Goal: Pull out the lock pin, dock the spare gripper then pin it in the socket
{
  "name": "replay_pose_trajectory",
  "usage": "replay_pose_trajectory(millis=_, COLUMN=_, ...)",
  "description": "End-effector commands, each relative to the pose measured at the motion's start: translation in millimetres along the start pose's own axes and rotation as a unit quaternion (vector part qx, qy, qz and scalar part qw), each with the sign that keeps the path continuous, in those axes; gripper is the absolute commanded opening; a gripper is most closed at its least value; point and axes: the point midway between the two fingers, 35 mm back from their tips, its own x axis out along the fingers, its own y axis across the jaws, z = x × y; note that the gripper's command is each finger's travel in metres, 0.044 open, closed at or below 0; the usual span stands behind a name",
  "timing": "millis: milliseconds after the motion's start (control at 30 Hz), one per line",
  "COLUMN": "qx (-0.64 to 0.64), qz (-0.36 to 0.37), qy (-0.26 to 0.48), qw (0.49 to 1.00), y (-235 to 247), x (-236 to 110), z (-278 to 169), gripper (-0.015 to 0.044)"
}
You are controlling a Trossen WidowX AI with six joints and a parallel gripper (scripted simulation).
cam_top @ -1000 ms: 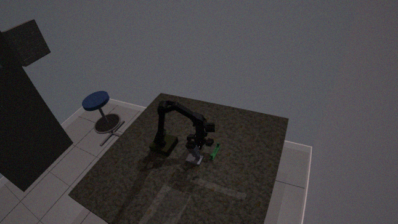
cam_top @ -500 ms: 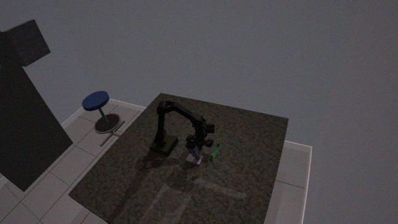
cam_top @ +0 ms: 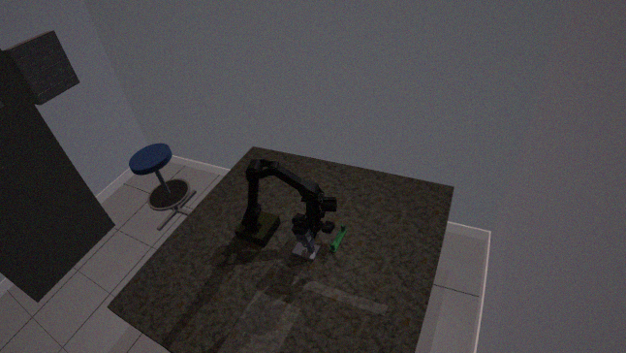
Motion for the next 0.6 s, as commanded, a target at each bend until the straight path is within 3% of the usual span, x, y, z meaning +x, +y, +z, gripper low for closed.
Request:
replay_pose_trajectory(millis=0, qx=-0.003, qz=-0.001, qy=0.002, qw=1.0, y=0.2, x=0.8, z=-2.7, gripper=0.0)
replay_pose_trajectory(millis=133, qx=-0.003, qz=-0.001, qy=0.002, qw=1.0, y=0.2, x=0.8, z=-2.7, gripper=0.0)
replay_pose_trajectory(millis=400, qx=0.0, qz=0.0, qy=0.0, qw=1.0, y=0.3, x=0.6, z=-1.6, gripper=0.02)
replay_pose_trajectory(millis=567, qx=0.0, qz=0.0, qy=0.0, qw=1.0, y=0.3, x=-0.1, z=-1.3, gripper=0.02)
